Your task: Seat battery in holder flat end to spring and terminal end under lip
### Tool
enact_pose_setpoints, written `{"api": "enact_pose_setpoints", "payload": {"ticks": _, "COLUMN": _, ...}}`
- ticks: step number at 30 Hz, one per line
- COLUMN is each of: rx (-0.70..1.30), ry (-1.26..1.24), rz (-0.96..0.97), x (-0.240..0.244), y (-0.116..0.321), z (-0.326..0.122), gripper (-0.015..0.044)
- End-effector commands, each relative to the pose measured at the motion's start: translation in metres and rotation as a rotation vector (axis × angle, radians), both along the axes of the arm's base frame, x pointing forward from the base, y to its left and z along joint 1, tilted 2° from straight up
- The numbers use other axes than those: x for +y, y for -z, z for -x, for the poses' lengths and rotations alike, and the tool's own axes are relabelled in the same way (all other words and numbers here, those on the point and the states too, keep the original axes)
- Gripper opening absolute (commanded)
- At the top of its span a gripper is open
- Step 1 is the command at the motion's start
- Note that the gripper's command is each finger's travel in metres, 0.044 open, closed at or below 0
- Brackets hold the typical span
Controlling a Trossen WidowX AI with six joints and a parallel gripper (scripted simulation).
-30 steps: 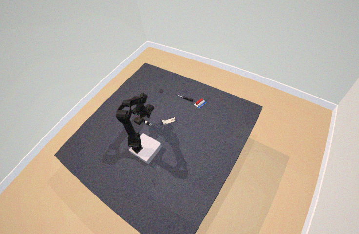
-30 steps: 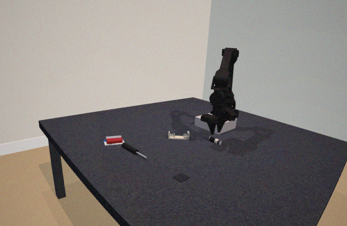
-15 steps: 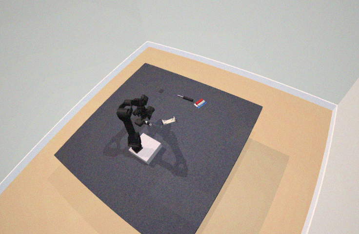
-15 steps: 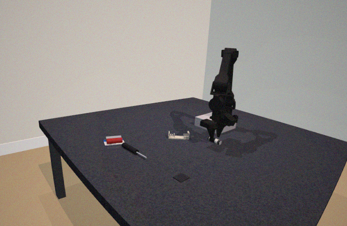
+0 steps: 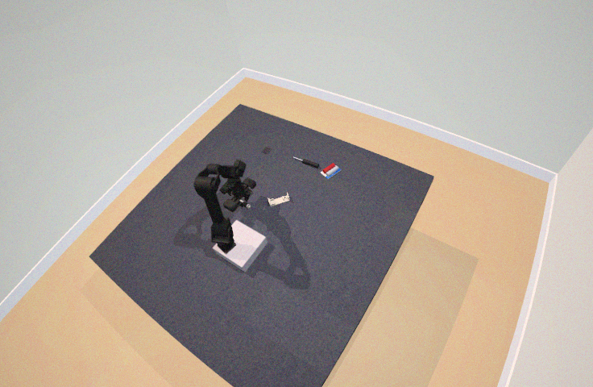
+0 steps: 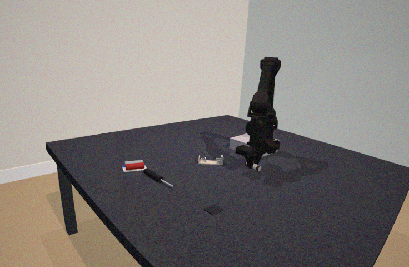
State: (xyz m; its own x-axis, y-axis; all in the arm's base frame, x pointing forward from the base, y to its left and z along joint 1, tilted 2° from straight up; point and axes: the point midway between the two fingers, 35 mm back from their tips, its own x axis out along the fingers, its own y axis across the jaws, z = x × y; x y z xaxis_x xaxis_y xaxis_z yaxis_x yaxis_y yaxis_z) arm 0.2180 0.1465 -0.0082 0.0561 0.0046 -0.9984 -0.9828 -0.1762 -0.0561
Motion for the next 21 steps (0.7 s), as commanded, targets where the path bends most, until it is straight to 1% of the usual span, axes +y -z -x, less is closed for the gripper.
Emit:
{"api": "enact_pose_setpoints", "payload": {"ticks": 1, "rx": 0.003, "ry": -0.005, "rz": 0.009, "x": -0.002, "y": 0.003, "z": 0.001, "gripper": 0.0095}}
{"api": "enact_pose_setpoints", "payload": {"ticks": 5, "rx": 0.003, "ry": -0.005, "rz": 0.009, "x": -0.002, "y": 0.003, "z": 0.001, "gripper": 0.007}}
{"api": "enact_pose_setpoints", "payload": {"ticks": 10, "rx": 0.003, "ry": -0.005, "rz": 0.009, "x": -0.002, "y": 0.001, "z": 0.001, "gripper": 0.007}}
{"api": "enact_pose_setpoints", "payload": {"ticks": 16, "rx": 0.003, "ry": -0.005, "rz": 0.008, "x": -0.001, "y": -0.046, "z": 0.003, "gripper": 0.007}}
{"api": "enact_pose_setpoints", "payload": {"ticks": 21, "rx": 0.003, "ry": 0.006, "rz": 0.008, "x": -0.002, "y": -0.048, "z": 0.003, "gripper": 0.007}}
